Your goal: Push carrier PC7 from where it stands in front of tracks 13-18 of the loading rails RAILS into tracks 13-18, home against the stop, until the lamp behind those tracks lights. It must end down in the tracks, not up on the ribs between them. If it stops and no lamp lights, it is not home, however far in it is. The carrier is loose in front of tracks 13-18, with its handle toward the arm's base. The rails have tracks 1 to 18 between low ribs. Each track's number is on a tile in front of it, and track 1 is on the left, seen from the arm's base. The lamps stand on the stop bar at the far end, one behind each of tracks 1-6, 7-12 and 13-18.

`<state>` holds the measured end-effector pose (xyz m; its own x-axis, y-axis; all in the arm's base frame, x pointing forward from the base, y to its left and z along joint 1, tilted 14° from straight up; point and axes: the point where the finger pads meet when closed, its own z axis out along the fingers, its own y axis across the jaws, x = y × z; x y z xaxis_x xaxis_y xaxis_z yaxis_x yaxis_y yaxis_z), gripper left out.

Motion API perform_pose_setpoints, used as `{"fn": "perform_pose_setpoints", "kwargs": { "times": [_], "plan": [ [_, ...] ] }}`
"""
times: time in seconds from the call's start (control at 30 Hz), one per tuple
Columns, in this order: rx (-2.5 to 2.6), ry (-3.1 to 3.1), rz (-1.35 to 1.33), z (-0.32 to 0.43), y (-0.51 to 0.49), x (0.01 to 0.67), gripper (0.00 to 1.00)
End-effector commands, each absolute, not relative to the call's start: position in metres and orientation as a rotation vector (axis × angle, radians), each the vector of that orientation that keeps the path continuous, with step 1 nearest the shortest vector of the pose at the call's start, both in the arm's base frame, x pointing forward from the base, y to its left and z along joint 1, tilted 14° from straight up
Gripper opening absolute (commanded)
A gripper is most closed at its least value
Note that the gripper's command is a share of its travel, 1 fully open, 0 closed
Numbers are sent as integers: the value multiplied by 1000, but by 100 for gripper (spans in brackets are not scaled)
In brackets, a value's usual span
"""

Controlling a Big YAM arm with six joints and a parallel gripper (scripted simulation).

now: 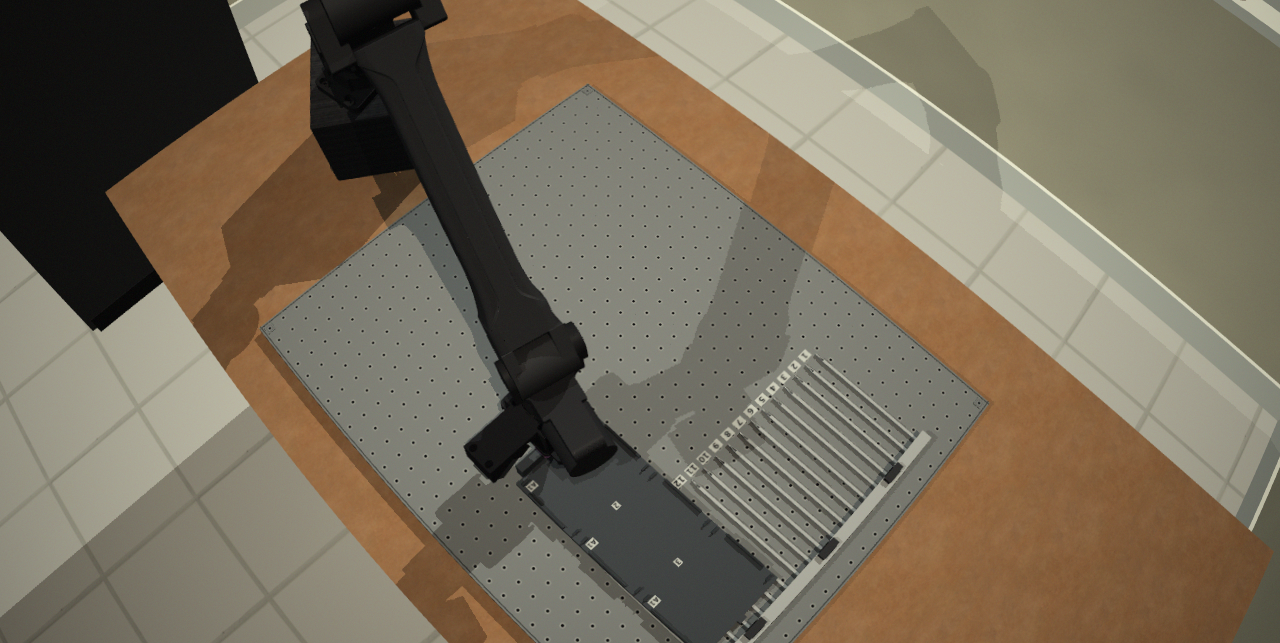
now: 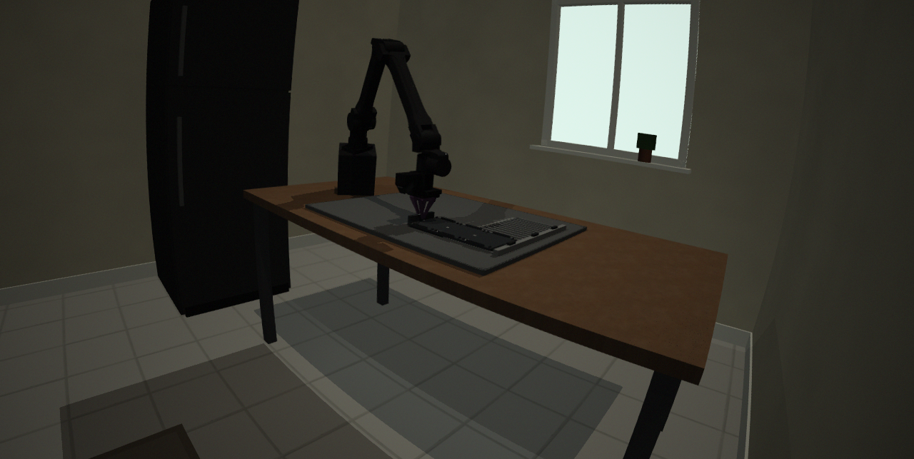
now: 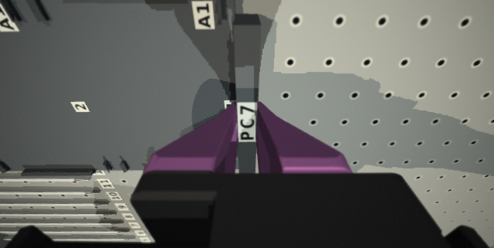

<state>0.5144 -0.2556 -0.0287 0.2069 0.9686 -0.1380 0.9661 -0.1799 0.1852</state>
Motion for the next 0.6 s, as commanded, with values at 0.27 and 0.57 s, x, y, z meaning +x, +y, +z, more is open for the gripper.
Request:
{"fn": "perform_pose_setpoints", "kwargs": {
  "times": [0.27, 0.57],
  "plan": [
    [2211, 1812, 52, -13, -260, 557, 0],
    [2206, 1807, 58, -11, -262, 566, 0]
  ]
}}
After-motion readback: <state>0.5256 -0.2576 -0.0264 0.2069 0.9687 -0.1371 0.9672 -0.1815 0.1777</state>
